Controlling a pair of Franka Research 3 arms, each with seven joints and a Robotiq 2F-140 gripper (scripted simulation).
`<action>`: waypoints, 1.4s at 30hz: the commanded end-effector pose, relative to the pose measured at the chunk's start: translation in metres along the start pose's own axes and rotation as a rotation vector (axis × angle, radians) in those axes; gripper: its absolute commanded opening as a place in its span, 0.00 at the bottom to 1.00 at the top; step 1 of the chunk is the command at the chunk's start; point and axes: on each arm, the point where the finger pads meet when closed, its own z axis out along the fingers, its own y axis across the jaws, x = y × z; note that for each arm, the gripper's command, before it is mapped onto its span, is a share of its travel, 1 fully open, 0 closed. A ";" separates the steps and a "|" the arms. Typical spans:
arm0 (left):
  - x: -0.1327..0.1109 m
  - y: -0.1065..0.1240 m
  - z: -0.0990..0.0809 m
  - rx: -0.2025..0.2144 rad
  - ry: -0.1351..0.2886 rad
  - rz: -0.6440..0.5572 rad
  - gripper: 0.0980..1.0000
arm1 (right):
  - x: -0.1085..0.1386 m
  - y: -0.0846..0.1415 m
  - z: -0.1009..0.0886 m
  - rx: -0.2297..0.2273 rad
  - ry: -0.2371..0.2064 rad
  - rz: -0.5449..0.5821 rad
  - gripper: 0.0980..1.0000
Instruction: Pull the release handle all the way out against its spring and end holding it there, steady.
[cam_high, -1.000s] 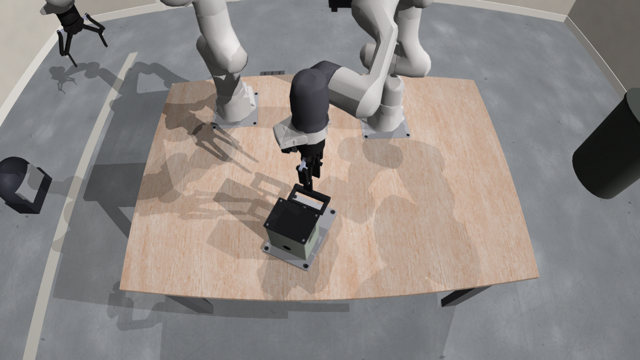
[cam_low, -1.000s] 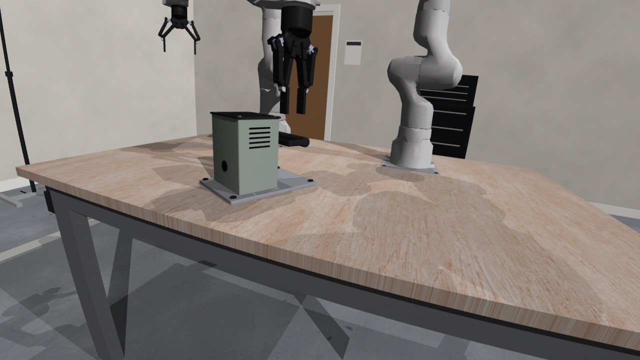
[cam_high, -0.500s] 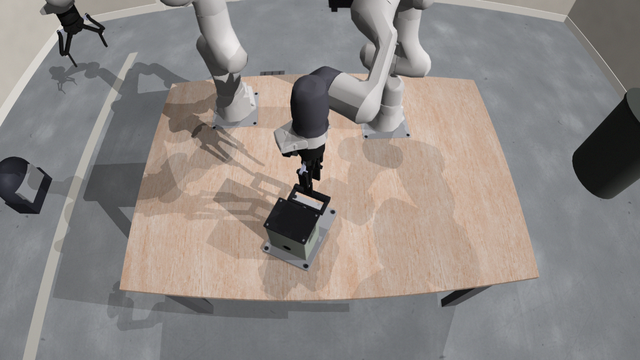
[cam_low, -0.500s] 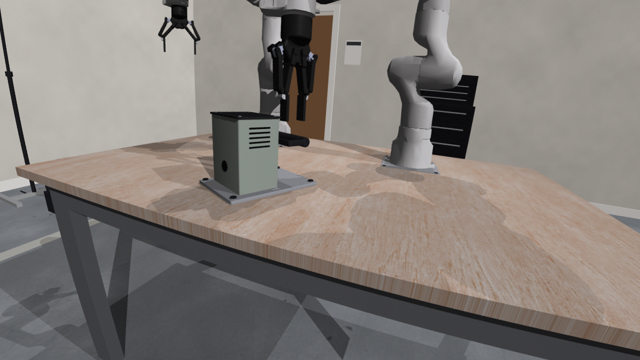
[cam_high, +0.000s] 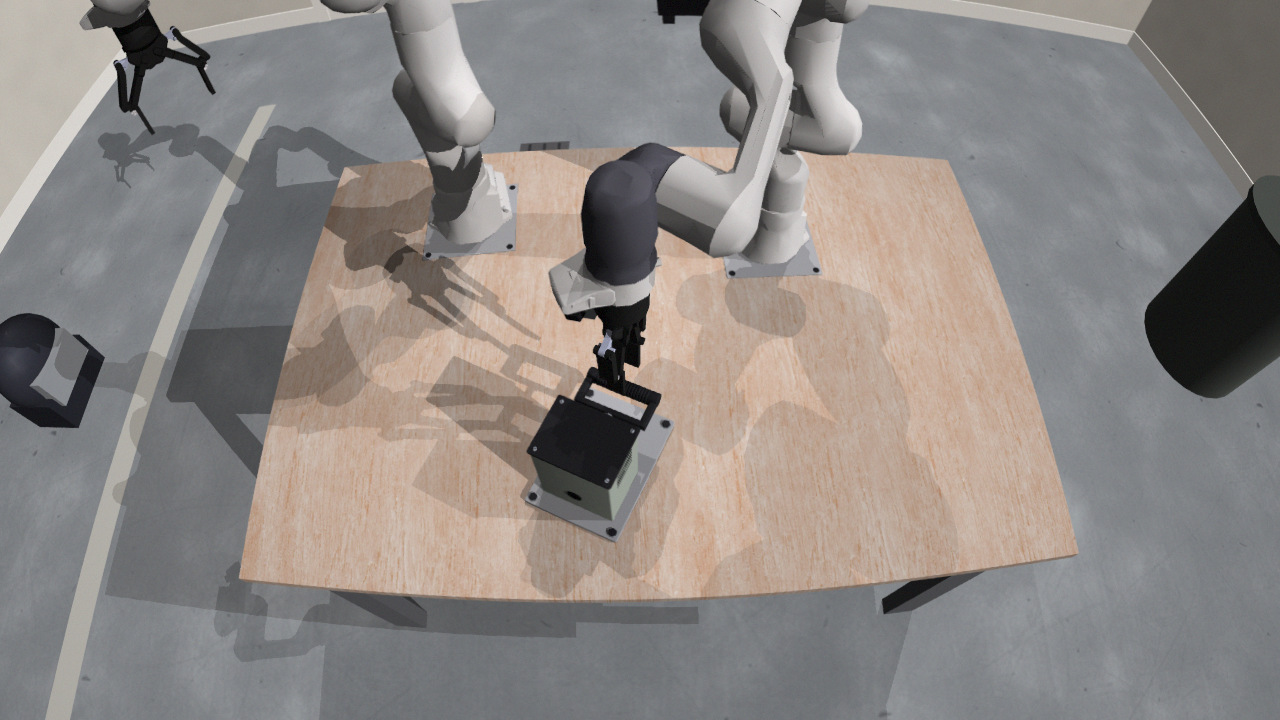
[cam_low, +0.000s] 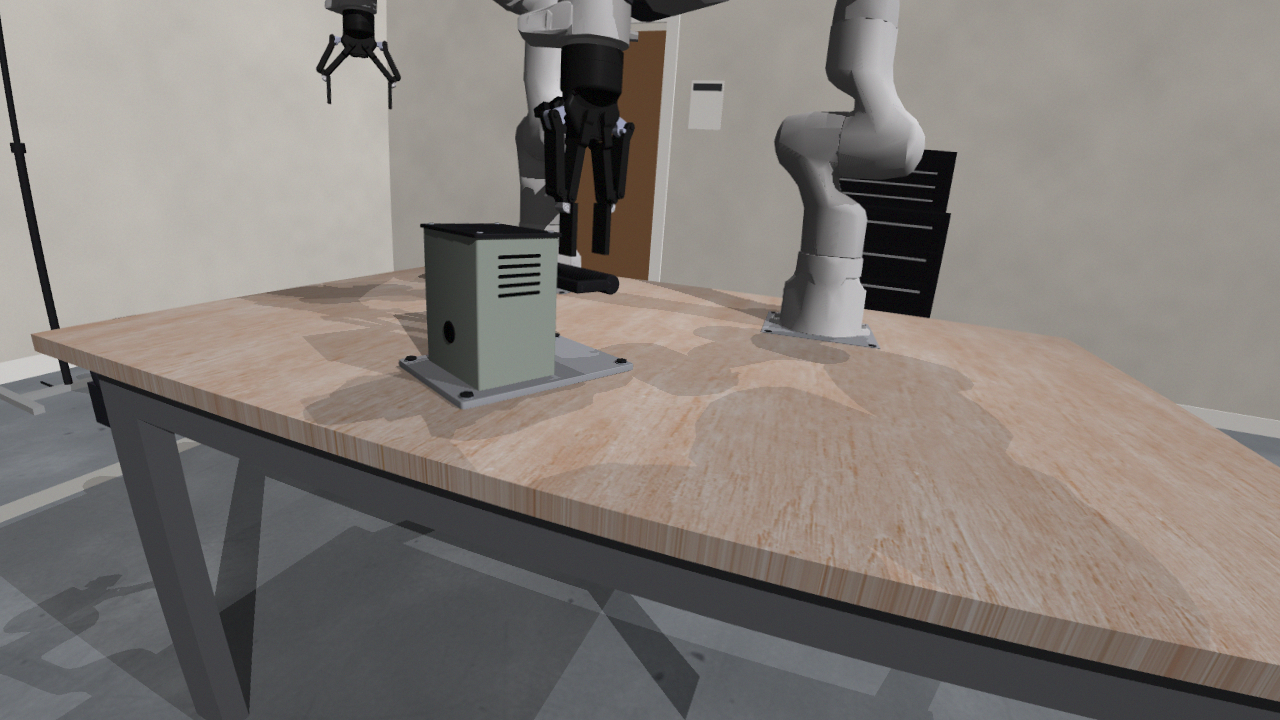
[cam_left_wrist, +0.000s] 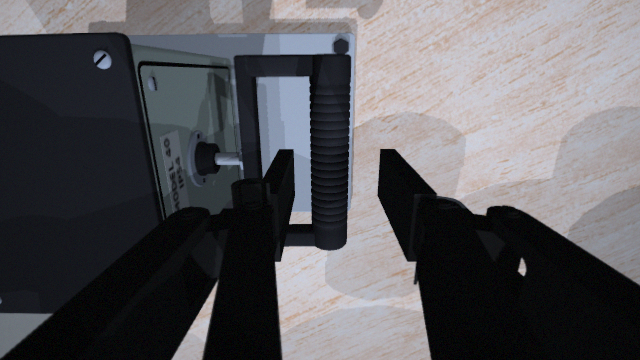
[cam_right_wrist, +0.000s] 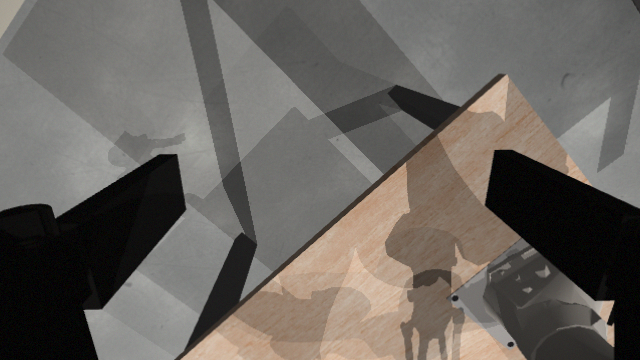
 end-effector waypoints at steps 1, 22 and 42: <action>0.001 -0.003 0.003 0.008 -0.001 -0.004 0.31 | 0.000 0.000 0.000 0.000 0.000 0.000 1.00; 0.001 -0.003 0.006 0.008 -0.001 -0.004 0.31 | 0.000 0.000 0.000 0.000 0.000 0.000 1.00; 0.001 -0.003 0.006 0.008 -0.001 -0.004 0.31 | 0.000 0.000 0.000 0.000 0.000 0.000 1.00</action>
